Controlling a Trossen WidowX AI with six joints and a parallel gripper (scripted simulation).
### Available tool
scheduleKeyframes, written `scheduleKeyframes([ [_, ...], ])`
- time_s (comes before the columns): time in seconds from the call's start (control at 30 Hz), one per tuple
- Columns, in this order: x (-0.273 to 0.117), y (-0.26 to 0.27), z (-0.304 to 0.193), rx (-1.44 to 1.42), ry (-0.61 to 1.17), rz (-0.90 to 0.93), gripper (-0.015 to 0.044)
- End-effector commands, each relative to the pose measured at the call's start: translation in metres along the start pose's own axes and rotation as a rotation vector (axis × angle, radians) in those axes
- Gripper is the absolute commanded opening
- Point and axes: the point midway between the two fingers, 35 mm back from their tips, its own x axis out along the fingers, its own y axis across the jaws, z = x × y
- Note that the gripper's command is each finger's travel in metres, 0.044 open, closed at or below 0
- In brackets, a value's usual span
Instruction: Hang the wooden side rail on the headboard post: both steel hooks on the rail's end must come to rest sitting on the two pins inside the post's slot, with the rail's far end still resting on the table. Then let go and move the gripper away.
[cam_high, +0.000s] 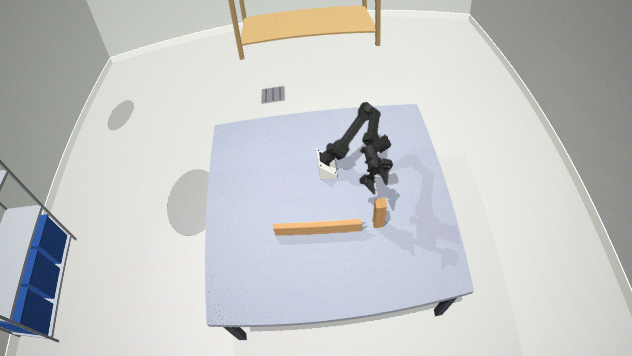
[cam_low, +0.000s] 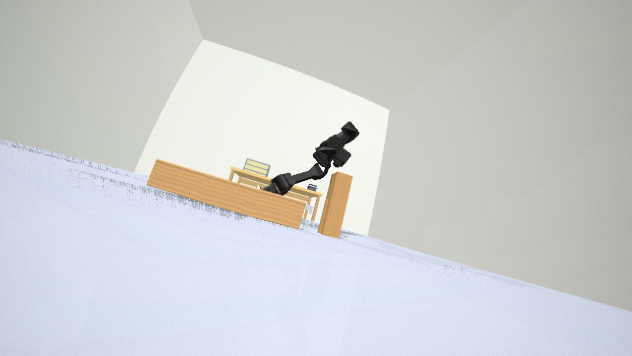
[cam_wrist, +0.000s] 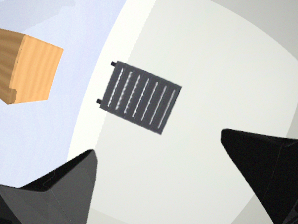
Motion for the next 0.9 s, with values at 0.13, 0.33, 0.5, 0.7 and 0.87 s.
scheduleKeyframes([
  [0.13,-0.014,0.093,0.009,-0.762,-0.369,0.176,0.0440],
  [0.33,-0.023,0.115,0.015,-1.002,-0.511,0.126,0.0440],
  [0.5,-0.032,0.133,0.022,-1.217,-0.630,0.037,0.0440],
  [0.7,-0.039,0.144,0.027,-1.356,-0.703,-0.045,0.0440],
  [0.87,-0.039,0.144,0.027,-1.356,-0.703,-0.045,0.0440],
])
